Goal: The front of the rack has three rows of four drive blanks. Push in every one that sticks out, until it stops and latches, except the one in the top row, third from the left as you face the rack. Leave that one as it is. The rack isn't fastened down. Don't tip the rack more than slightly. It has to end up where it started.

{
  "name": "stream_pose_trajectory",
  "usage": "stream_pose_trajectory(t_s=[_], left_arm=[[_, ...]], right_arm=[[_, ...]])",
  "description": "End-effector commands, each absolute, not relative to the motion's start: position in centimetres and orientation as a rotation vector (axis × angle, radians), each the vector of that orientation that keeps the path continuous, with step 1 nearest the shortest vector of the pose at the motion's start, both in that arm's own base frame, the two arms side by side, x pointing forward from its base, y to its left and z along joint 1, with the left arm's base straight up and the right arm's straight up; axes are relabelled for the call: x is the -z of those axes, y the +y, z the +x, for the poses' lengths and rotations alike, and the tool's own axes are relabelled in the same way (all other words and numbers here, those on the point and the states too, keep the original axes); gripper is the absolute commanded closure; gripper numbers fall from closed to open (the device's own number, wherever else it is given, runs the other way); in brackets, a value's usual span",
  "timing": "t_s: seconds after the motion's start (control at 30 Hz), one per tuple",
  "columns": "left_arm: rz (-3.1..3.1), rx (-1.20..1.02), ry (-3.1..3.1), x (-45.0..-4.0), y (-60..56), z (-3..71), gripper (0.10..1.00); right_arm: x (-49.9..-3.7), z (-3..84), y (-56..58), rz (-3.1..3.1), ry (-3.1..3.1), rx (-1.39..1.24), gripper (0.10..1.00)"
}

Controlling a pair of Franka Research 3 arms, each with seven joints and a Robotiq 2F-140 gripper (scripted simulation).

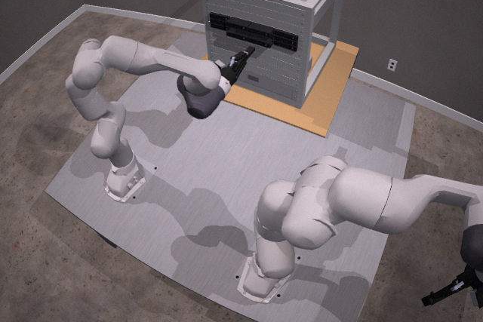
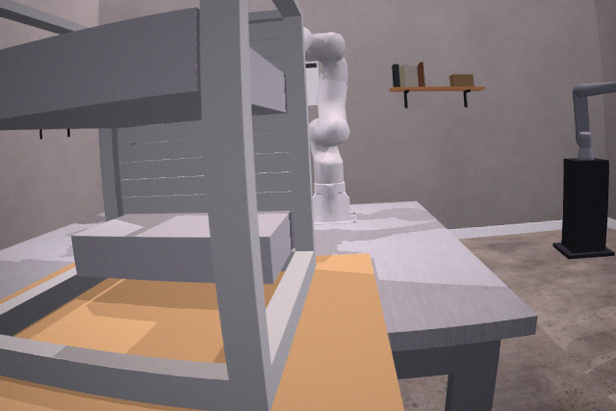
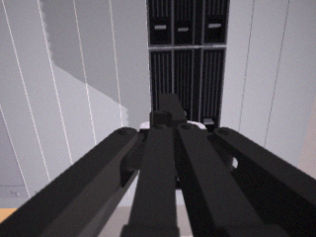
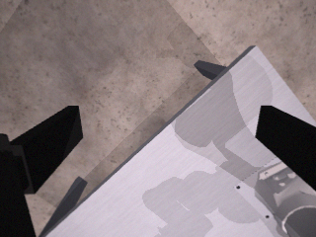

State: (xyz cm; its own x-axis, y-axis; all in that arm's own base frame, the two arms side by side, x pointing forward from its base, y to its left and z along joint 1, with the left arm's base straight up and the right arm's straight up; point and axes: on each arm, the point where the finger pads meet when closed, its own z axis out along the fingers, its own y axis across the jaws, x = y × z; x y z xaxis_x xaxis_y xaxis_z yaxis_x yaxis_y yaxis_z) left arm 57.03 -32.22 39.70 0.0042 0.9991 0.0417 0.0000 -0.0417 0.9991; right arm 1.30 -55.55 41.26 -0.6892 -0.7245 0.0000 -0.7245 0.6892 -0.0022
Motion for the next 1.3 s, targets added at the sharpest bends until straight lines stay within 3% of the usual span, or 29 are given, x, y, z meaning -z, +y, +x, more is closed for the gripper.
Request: stream_pose_trajectory(t_s=[0.0, 0.5, 1.27], left_arm=[[1.215, -1.200, 1.200, -39.5, -32.6, 57.6, 0.999], [1.215, -1.200, 1.200, -39.4, -32.7, 61.5, 0.999], [1.215, -1.200, 1.200, -39.4, -32.7, 61.5, 0.999]], right_arm=[[-41.3, 1.1, -55.4, -1.231, 2.890, 0.000, 0.098], [-41.3, 1.1, -55.4, -1.231, 2.890, 0.000, 0.098], [-41.3, 1.1, -55.4, -1.231, 2.890, 0.000, 0.098]])
